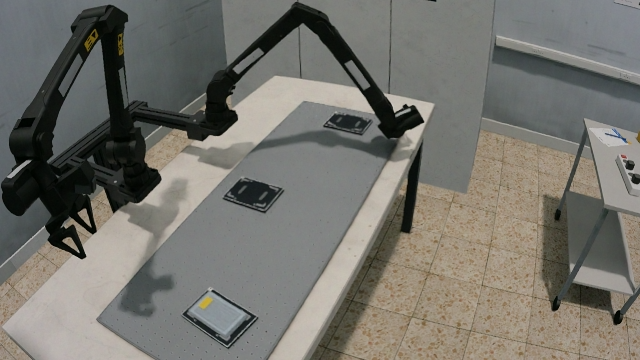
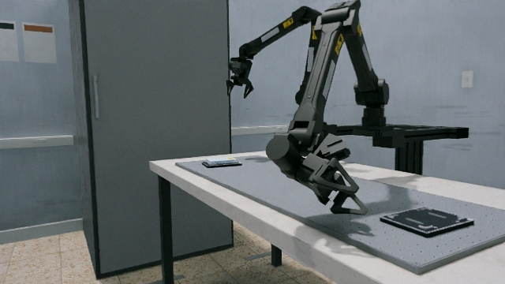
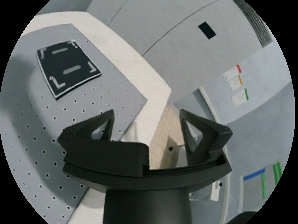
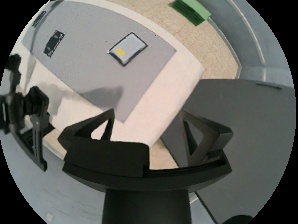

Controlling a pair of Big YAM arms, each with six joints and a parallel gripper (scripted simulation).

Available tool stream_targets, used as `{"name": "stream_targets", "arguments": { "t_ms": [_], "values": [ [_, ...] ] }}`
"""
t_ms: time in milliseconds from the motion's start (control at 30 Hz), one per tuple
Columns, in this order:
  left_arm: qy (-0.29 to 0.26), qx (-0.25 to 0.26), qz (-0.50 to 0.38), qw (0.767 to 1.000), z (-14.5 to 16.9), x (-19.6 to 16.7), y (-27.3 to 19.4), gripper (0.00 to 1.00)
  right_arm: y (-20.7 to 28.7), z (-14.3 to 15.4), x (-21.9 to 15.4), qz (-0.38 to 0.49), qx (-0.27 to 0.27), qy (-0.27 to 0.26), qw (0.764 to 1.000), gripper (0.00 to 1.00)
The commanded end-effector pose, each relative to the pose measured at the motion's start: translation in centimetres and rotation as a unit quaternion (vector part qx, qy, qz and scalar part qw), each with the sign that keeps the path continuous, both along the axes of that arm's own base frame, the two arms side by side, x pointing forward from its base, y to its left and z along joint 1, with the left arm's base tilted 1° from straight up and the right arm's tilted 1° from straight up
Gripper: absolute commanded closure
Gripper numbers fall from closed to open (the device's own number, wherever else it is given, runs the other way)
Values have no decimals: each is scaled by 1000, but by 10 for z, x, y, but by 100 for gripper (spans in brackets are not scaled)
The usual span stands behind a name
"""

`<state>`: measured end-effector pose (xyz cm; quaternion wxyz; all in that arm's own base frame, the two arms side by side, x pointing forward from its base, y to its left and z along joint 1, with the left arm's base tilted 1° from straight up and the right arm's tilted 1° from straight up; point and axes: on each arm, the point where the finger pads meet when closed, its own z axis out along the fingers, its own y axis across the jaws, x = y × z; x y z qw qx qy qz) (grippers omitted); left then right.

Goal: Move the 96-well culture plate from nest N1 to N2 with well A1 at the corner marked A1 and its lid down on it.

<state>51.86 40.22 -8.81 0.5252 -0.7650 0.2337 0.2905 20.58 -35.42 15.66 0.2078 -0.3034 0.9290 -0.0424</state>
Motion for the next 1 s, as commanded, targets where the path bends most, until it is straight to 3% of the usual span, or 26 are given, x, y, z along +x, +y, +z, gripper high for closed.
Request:
{"name": "stream_targets", "arguments": {
  "t_ms": [0, 567, 667, 800, 967],
  "values": [
    [-7, 4, 1, 1000, 7, 3, 3, 0, -3, 5, 1, -2, -7, -4, 1000, 0],
    [-7, 4, 1, 1000, 7, 3, 3, 0, -3, 5, 1, -2, -7, -4, 1000, 0],
    [9, -1, -19, 1000, 20, 12, -11, 0, 5, 2, 8, -22, 6, -8, 1000, 0],
    [37, -12, -79, 996, 33, 36, -50, 0, 28, -9, 32, -78, 60, -31, 995, 0],
    [69, -39, -219, 972, 41, 75, -146, 0, 84, -47, 89, -121, 168, -52, 977, 0]
  ]
}}
